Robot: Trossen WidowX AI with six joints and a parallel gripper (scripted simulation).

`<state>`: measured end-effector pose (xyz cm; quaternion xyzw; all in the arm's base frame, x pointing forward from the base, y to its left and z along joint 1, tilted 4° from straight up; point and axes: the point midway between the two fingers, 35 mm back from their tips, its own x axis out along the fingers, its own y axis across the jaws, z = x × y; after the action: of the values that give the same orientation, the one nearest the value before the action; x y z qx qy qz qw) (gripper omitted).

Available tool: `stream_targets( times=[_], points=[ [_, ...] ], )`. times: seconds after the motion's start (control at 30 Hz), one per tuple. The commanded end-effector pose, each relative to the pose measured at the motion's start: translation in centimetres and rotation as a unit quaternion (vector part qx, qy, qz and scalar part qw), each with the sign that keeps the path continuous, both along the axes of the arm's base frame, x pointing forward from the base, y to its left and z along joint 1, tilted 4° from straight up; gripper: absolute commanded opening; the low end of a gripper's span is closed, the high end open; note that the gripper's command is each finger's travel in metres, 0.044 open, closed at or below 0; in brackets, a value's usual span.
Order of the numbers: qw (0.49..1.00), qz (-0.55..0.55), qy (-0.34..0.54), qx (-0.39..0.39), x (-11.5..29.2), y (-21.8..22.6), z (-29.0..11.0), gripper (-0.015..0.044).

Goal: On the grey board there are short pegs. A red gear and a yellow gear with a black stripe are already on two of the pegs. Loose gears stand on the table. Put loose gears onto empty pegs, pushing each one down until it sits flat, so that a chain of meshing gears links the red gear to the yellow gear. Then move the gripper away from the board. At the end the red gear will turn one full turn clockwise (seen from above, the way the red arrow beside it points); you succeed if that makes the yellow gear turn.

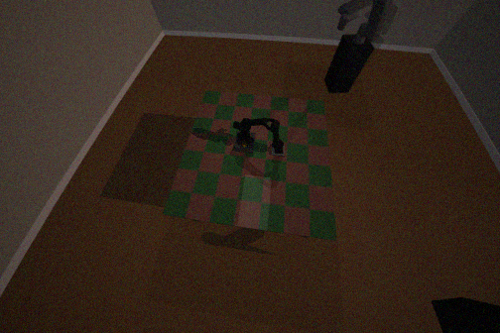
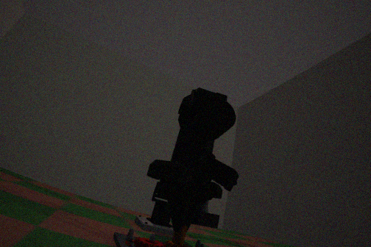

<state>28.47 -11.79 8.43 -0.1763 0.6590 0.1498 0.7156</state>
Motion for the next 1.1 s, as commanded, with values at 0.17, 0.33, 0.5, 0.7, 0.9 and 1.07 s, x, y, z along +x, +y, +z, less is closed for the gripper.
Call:
stream_targets(
  times=[0.17, 0.33, 0.5, 0.7, 0.9, 1.07],
  points=[
    [0.998, 0.069, 0.001, -0.005, 0.1, -0.1, -0.2, 0.0000],
    [1.000, 0.029, 0.000, -0.002, 0.1, 0.0, -0.3, 0.0000],
    [0.999, -0.036, -0.001, 0.004, 0.1, 0.0, -0.4, 0.0000],
    [0.996, -0.086, -0.002, 0.008, 0.0, 0.0, -0.4, 0.0053],
    [0.999, -0.051, -0.001, 0.005, 0.0, 0.0, 0.0, 0.0140],
    [0.999, -0.051, -0.001, 0.005, -0.1, 0.0, 1.7, 0.0140]
  ],
)
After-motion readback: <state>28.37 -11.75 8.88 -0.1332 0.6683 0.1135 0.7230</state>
